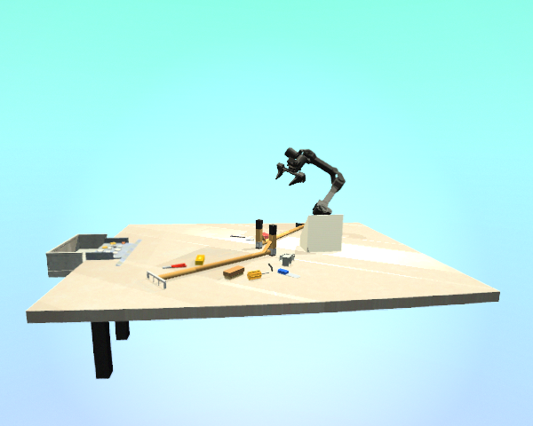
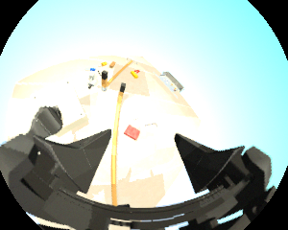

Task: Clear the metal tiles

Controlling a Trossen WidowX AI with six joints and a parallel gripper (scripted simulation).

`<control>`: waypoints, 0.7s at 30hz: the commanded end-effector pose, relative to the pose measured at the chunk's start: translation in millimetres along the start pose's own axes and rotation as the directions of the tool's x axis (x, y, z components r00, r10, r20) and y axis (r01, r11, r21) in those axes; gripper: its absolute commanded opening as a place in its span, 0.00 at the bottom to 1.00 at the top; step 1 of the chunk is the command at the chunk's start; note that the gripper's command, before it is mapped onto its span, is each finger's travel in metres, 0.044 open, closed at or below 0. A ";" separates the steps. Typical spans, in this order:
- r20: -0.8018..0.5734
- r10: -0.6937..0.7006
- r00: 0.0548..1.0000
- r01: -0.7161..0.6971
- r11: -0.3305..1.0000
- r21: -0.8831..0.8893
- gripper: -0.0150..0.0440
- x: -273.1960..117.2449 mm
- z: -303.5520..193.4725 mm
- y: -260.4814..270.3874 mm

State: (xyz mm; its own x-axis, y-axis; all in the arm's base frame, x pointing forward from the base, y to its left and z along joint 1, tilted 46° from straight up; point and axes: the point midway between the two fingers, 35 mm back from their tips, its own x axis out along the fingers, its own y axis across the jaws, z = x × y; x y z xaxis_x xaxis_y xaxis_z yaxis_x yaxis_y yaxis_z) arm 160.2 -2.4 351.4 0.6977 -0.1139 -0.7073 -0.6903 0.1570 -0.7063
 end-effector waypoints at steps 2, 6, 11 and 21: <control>-0.020 -0.046 0.999 0.048 0.993 0.111 1.00 -10.9 -12.5 0.5; -0.040 -0.076 0.996 0.082 0.980 0.182 1.00 -18.3 -20.8 1.6; -0.068 -0.114 0.991 0.128 0.955 0.267 1.00 -27.9 -30.3 3.8; -0.134 -0.188 0.973 0.227 0.879 0.419 1.00 -48.3 -46.1 10.4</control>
State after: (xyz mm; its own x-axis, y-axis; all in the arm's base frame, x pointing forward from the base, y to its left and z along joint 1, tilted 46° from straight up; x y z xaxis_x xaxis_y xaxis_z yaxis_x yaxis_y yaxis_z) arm 119.5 -36.6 372.7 0.7721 -0.2436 -0.5869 -0.4318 0.4766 -0.7658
